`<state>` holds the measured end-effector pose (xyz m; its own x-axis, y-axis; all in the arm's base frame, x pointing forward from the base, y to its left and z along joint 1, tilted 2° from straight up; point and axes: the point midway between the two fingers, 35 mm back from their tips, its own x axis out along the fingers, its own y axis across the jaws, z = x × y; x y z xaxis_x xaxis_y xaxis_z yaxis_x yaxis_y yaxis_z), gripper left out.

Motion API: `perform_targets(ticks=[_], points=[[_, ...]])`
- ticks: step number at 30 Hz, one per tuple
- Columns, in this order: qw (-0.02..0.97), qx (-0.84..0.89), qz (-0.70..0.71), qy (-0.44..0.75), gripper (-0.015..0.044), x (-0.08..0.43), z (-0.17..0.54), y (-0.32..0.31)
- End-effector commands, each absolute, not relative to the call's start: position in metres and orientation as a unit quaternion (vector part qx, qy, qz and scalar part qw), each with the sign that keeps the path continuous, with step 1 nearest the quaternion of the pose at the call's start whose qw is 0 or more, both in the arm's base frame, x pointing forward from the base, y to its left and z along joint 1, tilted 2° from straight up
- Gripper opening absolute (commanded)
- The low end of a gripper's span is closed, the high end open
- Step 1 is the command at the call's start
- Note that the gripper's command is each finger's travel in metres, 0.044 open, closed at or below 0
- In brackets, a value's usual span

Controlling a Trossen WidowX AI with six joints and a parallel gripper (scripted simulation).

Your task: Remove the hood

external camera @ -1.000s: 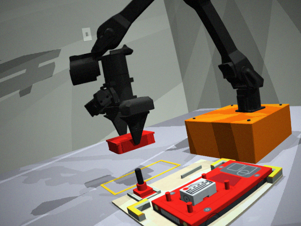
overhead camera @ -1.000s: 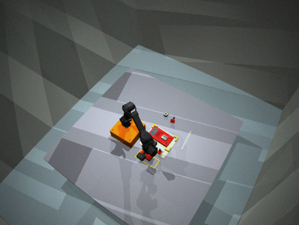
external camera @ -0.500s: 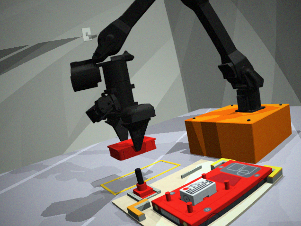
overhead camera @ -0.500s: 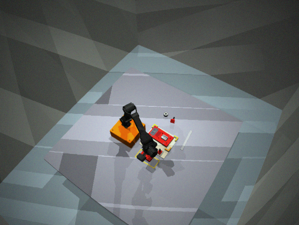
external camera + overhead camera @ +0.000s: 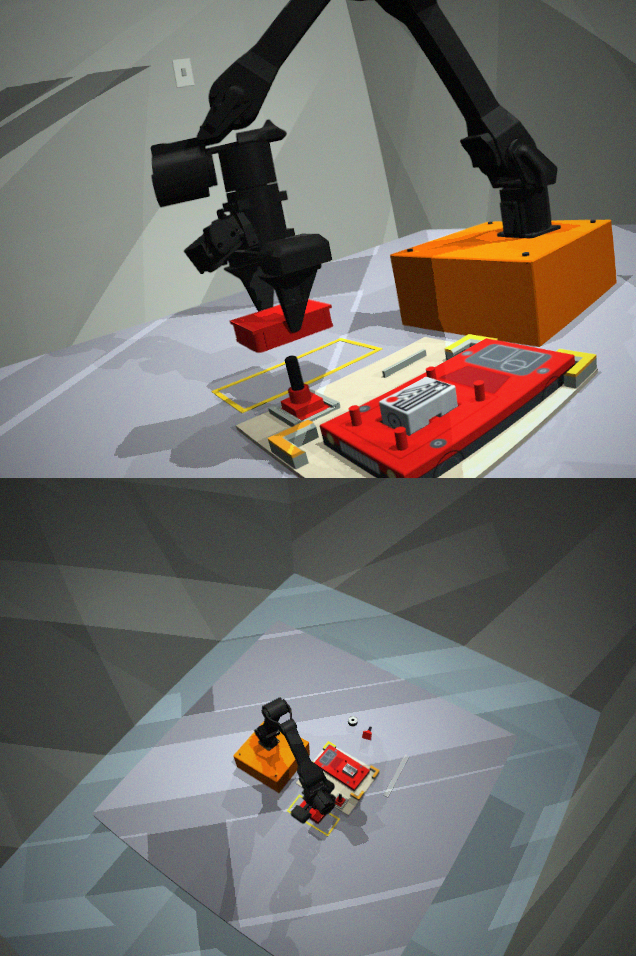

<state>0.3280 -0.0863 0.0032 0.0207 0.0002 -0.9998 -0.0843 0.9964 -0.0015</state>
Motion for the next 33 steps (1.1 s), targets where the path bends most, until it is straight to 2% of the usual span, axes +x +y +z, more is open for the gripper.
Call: perform_targets(ticks=[1,33], points=[[0.710,-0.032,0.031,0.703,0.0000,0.325,-0.004,-0.086],[0.710,-0.032,0.031,0.703,0.0000,0.323,-0.028,-0.086]])
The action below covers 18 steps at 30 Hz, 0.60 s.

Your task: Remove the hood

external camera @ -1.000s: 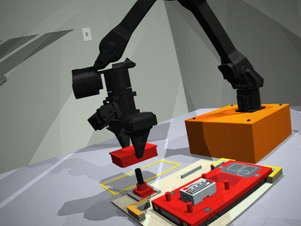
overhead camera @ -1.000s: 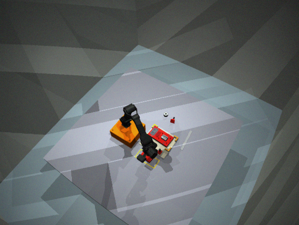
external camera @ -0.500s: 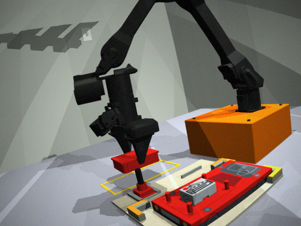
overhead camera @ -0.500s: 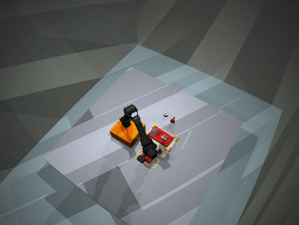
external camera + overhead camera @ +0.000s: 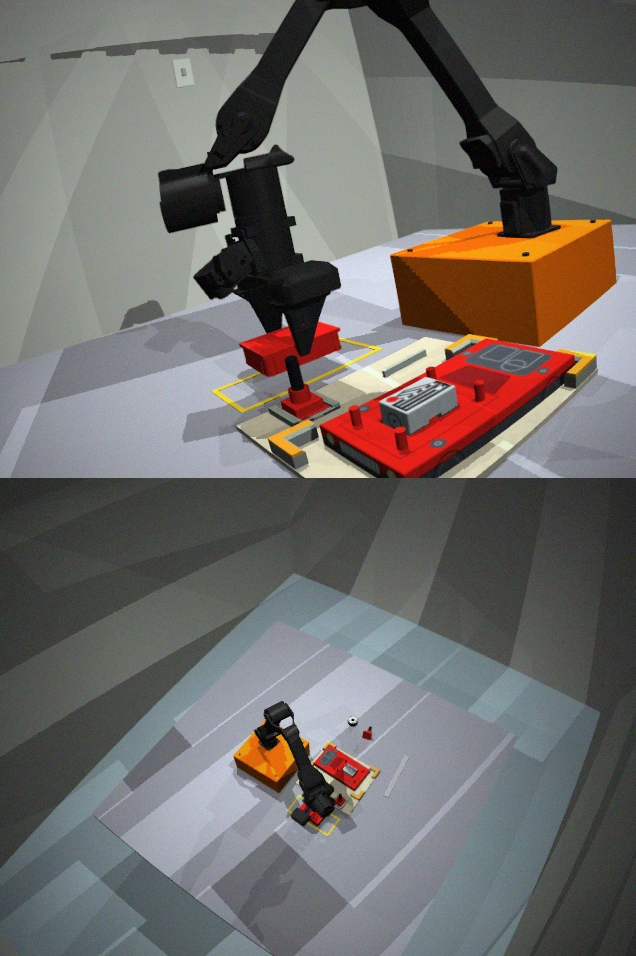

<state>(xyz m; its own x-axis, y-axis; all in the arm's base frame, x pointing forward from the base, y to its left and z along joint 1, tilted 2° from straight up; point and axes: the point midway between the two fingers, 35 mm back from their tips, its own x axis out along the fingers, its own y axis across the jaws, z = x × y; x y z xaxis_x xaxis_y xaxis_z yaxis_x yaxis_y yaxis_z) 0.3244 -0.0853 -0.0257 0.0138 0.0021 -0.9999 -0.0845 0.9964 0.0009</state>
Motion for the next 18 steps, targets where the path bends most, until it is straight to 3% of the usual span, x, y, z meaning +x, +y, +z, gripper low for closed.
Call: perform_targets(ticks=[1,18], points=[[0.710,-0.032,0.031,0.703,0.0000,0.3234,-0.0282,-0.0855],[0.710,-0.032,0.031,0.703,0.0000,0.3235,-0.0364,-0.0855]])
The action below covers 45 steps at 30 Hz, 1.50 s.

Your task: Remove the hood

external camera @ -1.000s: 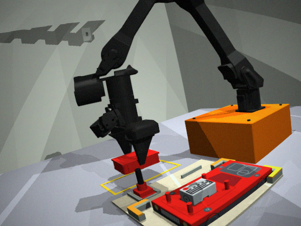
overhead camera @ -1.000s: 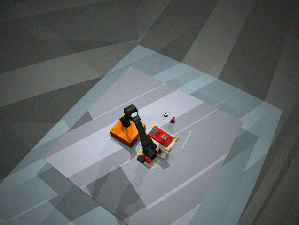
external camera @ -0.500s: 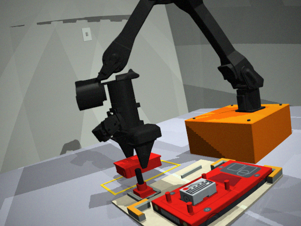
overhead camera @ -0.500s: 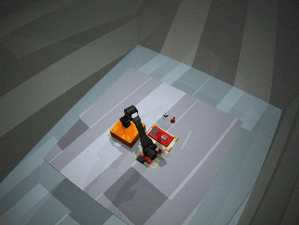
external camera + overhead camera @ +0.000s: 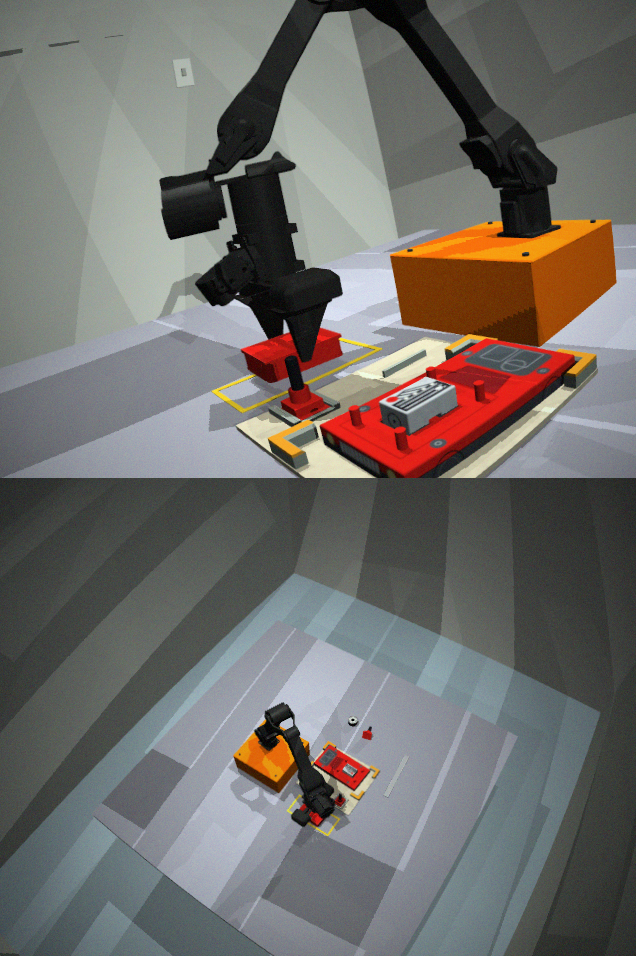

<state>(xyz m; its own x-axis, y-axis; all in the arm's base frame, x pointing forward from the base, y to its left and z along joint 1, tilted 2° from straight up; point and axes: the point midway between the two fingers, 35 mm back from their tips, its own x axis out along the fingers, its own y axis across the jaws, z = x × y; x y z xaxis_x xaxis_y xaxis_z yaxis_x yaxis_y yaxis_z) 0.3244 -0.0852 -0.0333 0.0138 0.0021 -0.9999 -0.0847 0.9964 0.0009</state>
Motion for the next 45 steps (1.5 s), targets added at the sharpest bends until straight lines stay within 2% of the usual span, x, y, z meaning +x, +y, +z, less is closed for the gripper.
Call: perform_targets(ticks=[1,23,39,40,45], points=[[0.710,-0.032,0.031,0.703,0.0000,0.324,-0.037,-0.086],[0.710,-0.032,0.031,0.703,0.0000,0.323,-0.047,-0.085],[0.711,-0.030,0.031,0.701,0.0420,0.324,-0.044,-0.085],[0.711,-0.030,0.031,0.701,0.0440,0.324,-0.044,-0.085],[0.710,-0.029,0.031,0.703,0.0440,0.327,-0.007,-0.086]])
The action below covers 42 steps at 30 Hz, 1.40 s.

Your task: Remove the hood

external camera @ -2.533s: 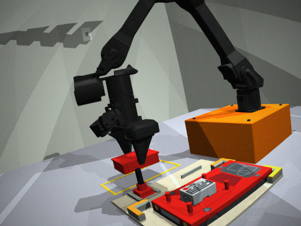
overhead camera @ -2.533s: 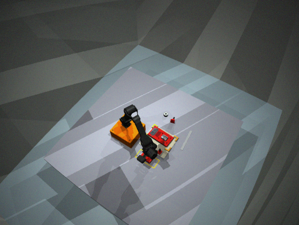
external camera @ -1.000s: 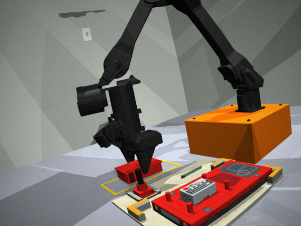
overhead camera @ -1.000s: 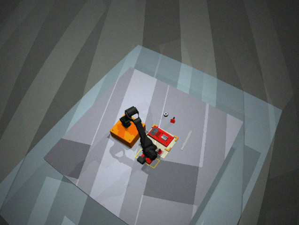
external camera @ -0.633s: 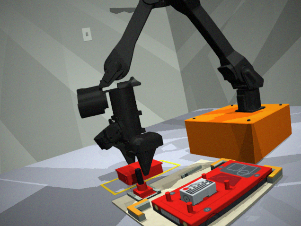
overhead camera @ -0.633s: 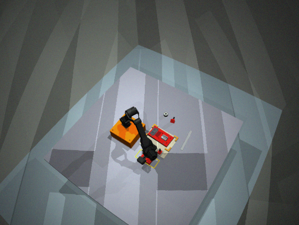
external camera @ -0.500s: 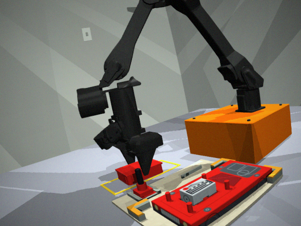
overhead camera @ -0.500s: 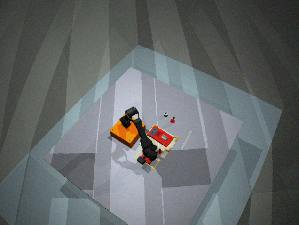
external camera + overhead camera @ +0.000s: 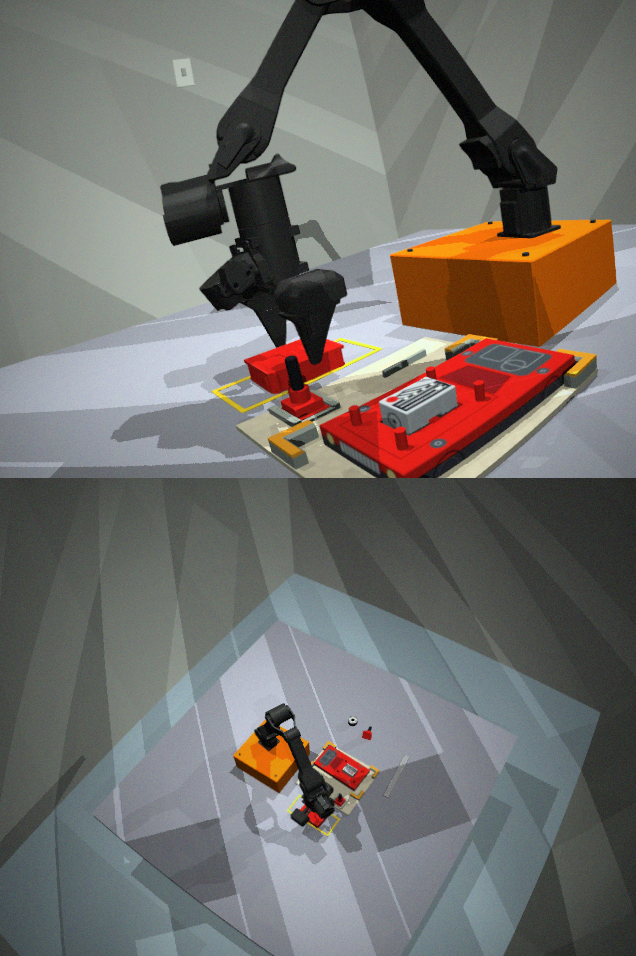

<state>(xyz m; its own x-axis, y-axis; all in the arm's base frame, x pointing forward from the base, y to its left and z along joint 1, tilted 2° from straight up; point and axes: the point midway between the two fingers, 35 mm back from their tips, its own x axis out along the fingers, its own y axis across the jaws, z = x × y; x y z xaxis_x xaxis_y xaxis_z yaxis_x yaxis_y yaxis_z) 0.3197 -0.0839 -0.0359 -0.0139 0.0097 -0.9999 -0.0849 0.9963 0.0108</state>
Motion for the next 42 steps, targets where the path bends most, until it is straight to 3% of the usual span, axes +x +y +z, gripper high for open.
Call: perform_targets(ticks=[1,42], points=[[0.709,-0.029,0.031,0.704,0.0440,0.326,0.005,-0.086],[0.708,-0.029,0.031,0.705,0.0440,0.325,0.027,-0.085]])
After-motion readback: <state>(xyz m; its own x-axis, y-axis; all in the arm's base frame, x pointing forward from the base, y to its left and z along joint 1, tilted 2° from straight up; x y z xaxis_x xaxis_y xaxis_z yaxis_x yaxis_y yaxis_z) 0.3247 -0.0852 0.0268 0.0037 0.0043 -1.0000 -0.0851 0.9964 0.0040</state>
